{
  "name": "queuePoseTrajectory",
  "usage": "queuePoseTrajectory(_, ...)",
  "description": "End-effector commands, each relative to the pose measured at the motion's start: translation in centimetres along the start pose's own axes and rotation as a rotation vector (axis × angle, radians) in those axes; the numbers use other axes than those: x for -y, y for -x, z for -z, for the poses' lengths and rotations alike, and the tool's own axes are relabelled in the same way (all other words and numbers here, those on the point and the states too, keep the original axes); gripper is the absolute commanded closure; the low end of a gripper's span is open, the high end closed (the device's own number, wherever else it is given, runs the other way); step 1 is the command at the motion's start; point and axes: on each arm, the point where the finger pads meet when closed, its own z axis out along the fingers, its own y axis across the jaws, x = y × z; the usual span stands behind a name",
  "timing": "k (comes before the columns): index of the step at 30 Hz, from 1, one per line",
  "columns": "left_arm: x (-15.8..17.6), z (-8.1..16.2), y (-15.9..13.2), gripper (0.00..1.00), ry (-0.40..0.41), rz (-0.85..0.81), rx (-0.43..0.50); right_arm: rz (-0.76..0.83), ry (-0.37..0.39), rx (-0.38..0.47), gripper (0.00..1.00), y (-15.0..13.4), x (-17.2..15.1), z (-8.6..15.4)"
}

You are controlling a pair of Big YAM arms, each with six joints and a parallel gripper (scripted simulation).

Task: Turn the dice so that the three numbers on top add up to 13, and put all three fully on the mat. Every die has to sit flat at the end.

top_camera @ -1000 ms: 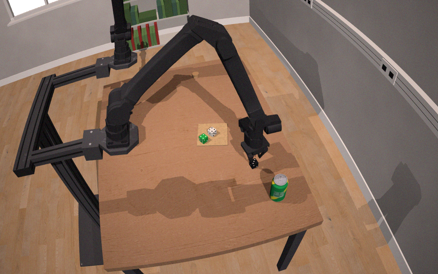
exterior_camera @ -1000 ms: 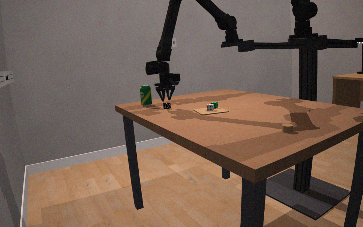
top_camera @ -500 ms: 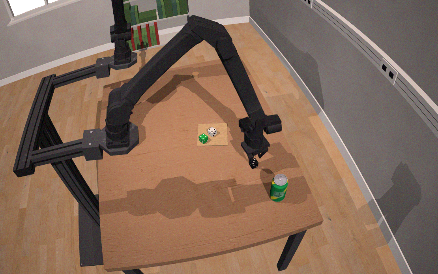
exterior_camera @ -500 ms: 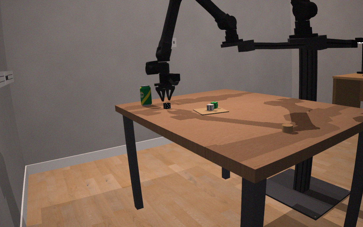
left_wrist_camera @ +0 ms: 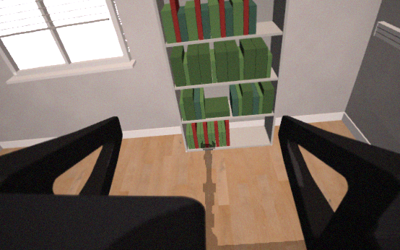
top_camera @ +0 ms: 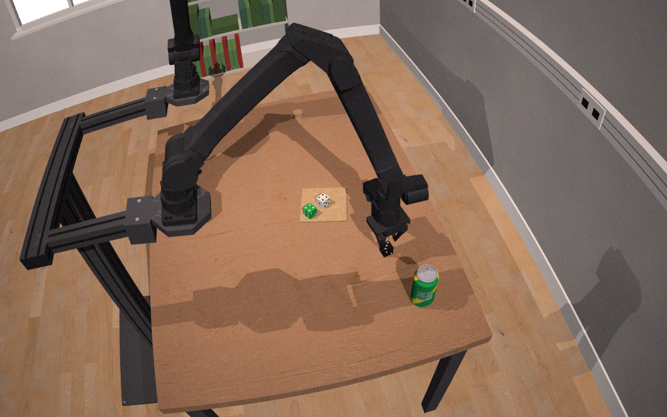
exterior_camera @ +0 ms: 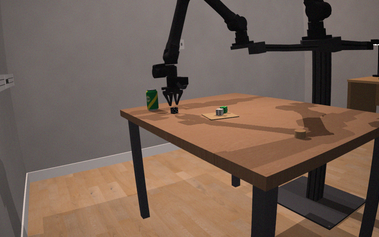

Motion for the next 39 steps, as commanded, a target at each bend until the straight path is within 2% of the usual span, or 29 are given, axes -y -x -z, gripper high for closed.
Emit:
queuePoseTrajectory(1, -0.21, -0.23, 3.79, 0.00, 0.001, -0.015, 0.067, 0.003, 0.010, 0.002, 0.55, -0.20, -0.74, -1.10)
queuePoseTrajectory(19, -0.21, -0.23, 3.79, 0.00, 0.001, -0.015, 0.067, 0.003, 0.016, 0.004, 0.55, -0.06, -1.35, -1.18)
queuePoseTrajectory(39, -0.21, -0.23, 3.79, 0.00, 0.001, -0.015, 0.067, 0.003, 0.004, 0.002, 0.55, -0.22, -0.43, -1.00)
